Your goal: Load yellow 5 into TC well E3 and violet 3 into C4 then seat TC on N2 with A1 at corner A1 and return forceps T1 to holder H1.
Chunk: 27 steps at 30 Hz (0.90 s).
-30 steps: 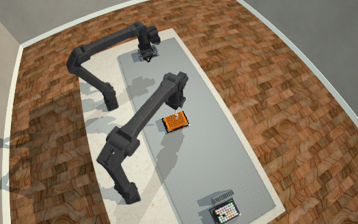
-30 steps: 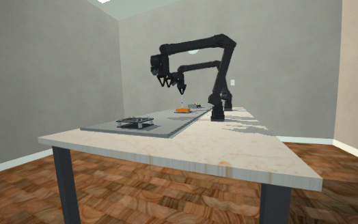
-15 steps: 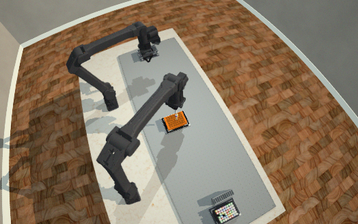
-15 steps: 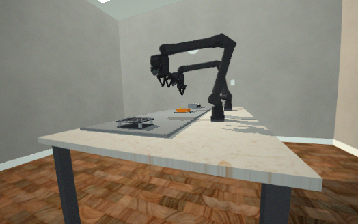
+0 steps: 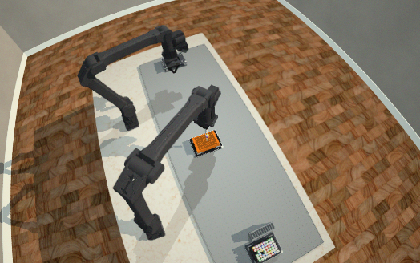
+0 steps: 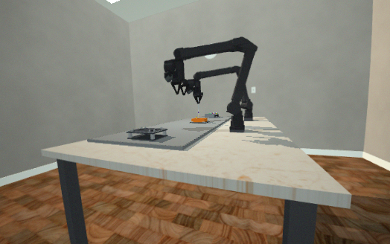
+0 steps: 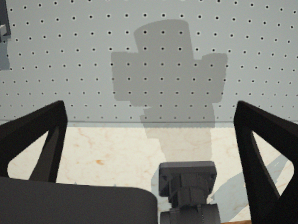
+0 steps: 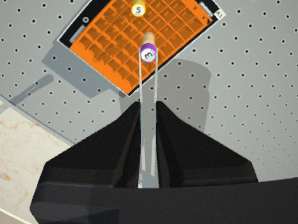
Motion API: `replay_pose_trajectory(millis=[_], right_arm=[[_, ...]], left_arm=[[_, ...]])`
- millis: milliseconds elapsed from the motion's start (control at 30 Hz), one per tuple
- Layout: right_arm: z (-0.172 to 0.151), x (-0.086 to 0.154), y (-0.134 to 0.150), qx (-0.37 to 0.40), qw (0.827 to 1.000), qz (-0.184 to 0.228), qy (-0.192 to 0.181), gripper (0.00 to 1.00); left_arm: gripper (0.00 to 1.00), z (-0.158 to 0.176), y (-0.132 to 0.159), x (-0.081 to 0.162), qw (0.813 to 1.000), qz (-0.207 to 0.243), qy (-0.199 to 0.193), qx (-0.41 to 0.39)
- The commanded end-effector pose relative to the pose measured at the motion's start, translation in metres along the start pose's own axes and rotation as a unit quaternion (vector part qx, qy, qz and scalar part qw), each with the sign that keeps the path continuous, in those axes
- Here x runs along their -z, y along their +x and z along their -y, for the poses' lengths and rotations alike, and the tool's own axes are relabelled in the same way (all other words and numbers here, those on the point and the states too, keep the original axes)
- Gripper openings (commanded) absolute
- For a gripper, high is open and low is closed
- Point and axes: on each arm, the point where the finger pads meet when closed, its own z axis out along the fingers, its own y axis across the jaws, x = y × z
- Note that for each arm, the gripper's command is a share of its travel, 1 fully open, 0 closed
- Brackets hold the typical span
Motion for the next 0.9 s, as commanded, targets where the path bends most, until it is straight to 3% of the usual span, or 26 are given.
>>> replay_pose_trajectory(millis=[0,200,233,767,800,867], right_arm=[[0.005,-0.005,-0.003,-0.01,1.0,0.003,0.002,0.09],[0.005,-0.007,-0.002,-0.01,1.0,0.002,0.002,0.09],[0.006,0.002,-0.011,-0.01,1.0,0.015,0.003,0.09],[0.005,-0.011,-0.002,-0.01,1.0,0.002,0.002,0.09],[0.006,0.0,-0.012,-0.01,1.0,0.018,0.003,0.09],[0.006,-0.003,-0.01,-0.01,1.0,0.015,0.003,0.09]], left_arm=[[1.0,-0.002,-0.009,0.014,1.0,0.018,-0.005,0.0],[1.0,-0.002,-0.009,0.014,1.0,0.018,-0.005,0.0],[1.0,-0.002,-0.009,0.014,1.0,0.018,-0.005,0.0],[1.0,-0.002,-0.009,0.014,1.0,0.018,-0.005,0.0],[1.0,-0.002,-0.009,0.014,1.0,0.018,-0.005,0.0],[1.0,-0.002,-0.009,0.014,1.0,0.018,-0.005,0.0]])
